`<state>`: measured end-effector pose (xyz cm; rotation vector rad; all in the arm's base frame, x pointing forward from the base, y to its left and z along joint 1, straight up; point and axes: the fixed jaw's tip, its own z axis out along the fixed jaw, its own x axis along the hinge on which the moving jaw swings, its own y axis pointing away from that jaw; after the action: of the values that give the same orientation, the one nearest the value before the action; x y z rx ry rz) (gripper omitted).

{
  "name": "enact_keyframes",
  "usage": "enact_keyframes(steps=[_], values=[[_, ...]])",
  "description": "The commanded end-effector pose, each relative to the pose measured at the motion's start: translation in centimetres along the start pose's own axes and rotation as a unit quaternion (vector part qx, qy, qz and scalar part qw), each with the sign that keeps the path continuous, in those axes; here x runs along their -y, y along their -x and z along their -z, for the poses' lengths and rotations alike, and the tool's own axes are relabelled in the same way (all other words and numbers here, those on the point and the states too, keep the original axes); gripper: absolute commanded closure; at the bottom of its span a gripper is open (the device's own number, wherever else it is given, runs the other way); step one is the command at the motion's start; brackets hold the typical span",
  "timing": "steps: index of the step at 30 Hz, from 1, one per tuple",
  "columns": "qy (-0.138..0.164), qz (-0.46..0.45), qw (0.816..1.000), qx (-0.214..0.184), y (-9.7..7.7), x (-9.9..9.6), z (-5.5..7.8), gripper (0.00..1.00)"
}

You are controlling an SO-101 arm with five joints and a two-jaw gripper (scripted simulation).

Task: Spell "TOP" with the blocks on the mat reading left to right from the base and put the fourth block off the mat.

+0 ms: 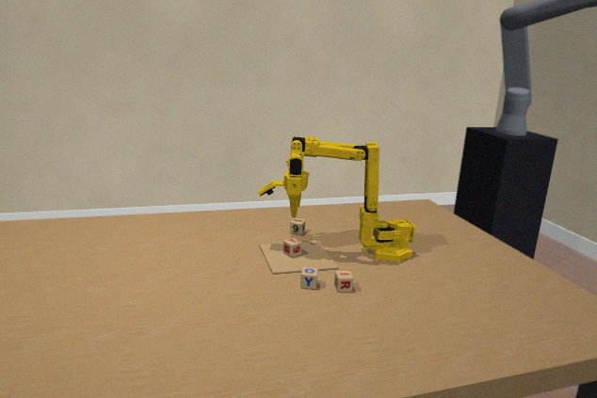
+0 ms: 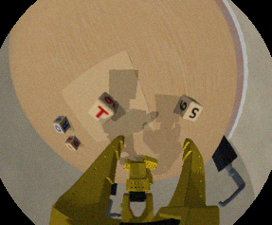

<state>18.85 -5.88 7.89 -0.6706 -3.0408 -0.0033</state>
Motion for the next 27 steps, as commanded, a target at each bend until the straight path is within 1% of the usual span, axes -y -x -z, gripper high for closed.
enact_keyframes(steps=[1,5,9,12,27], values=[[0.004,-0.07,0.997,0.046,1.2,2.8,1.4,0.65],[0.002,-0.135,0.99,0.044,1.2,5.5,1.3,0.65],[0.002,-0.169,0.985,0.044,1.0,7.0,1.2,0.65],[0.002,-0.175,0.984,0.044,1.0,7.3,1.2,0.65],[0.002,-0.175,0.984,0.044,1.0,7.3,1.2,0.65]])
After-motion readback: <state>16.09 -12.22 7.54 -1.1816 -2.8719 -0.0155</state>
